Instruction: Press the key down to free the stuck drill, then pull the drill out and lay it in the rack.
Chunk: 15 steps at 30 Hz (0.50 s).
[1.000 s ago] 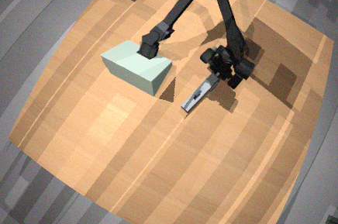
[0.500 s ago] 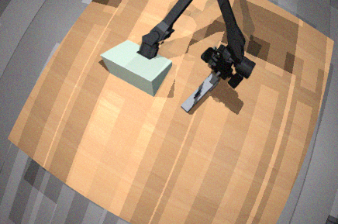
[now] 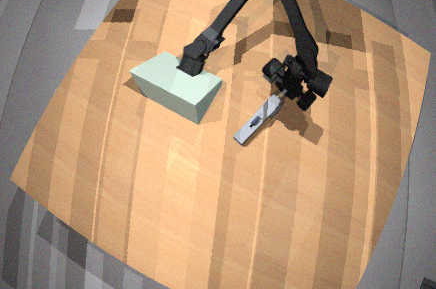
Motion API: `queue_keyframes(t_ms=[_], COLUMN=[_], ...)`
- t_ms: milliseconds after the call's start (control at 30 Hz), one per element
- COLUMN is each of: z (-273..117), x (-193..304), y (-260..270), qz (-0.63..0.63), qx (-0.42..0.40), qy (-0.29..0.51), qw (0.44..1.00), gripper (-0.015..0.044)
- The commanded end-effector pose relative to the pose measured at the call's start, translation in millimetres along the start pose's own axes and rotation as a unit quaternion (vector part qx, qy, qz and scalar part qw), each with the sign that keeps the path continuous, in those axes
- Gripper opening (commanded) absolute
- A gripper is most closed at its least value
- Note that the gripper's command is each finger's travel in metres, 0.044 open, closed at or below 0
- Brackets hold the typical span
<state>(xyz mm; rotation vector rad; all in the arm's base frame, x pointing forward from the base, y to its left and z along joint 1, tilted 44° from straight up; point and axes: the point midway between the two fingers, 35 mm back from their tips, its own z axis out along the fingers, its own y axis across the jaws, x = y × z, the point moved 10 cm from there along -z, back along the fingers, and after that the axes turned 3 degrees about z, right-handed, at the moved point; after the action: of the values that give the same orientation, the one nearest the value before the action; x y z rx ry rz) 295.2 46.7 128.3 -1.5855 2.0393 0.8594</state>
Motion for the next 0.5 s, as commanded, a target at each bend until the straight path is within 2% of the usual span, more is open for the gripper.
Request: queue_keyframes(t_ms=[0,433,467], z=[-3.8,-6.7,-2.6], x=[-9.1,-29.5,-21.4], y=[-0.4,0.4,0.3], qz=[-0.003,-0.003,0.0], qx=[0.004,0.004,-0.001], qy=[-0.004,-0.004,0.0], qw=[1.0,1.0,1.0], gripper=[0.0,0.0,0.0026])
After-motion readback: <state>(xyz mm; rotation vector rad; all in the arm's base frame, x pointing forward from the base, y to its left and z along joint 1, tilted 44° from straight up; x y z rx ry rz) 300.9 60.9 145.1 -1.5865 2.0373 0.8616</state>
